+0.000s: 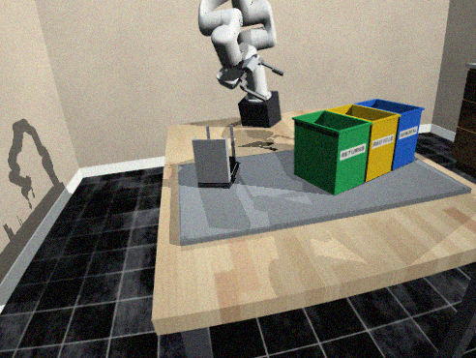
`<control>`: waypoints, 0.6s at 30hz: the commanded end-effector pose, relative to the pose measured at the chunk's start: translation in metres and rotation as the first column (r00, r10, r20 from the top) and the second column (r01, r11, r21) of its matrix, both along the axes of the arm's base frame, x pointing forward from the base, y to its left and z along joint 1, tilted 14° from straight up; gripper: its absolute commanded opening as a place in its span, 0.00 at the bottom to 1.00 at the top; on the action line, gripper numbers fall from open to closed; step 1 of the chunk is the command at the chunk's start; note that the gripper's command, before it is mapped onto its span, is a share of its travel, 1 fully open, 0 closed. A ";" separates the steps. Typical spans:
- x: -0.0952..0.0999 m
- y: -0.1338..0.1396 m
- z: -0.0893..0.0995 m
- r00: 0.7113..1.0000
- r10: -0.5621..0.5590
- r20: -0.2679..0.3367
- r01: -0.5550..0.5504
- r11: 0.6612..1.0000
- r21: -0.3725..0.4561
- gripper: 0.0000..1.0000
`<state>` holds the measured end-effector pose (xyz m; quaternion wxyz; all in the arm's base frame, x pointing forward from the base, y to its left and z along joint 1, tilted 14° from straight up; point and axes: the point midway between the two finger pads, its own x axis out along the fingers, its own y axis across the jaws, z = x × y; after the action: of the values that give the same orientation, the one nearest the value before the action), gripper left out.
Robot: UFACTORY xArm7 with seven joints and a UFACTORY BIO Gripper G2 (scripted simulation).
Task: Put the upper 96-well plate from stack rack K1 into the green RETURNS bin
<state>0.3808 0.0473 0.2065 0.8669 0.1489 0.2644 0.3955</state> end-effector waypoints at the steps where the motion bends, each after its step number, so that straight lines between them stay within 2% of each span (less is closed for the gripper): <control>1: 0.010 0.004 -0.007 0.999 -0.022 0.043 0.025 0.998 -0.050 0.37; 2: 0.010 0.004 -0.007 0.999 -0.022 0.043 0.025 0.998 -0.050 0.37; 7: 0.030 0.012 -0.013 0.987 -0.072 0.146 0.092 0.986 -0.137 0.37; 9: 0.032 0.013 -0.014 0.985 -0.076 0.156 0.099 0.985 -0.144 0.37; 15: 0.052 0.023 -0.010 0.952 -0.127 0.278 0.188 0.960 -0.205 0.37; 17: 0.061 0.028 -0.009 0.932 -0.148 0.331 0.229 0.948 -0.220 0.37; 18: 0.061 0.028 -0.009 0.932 -0.148 0.331 0.229 0.948 -0.220 0.37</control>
<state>0.4291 0.0691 0.1968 0.9302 0.0267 0.1863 0.3151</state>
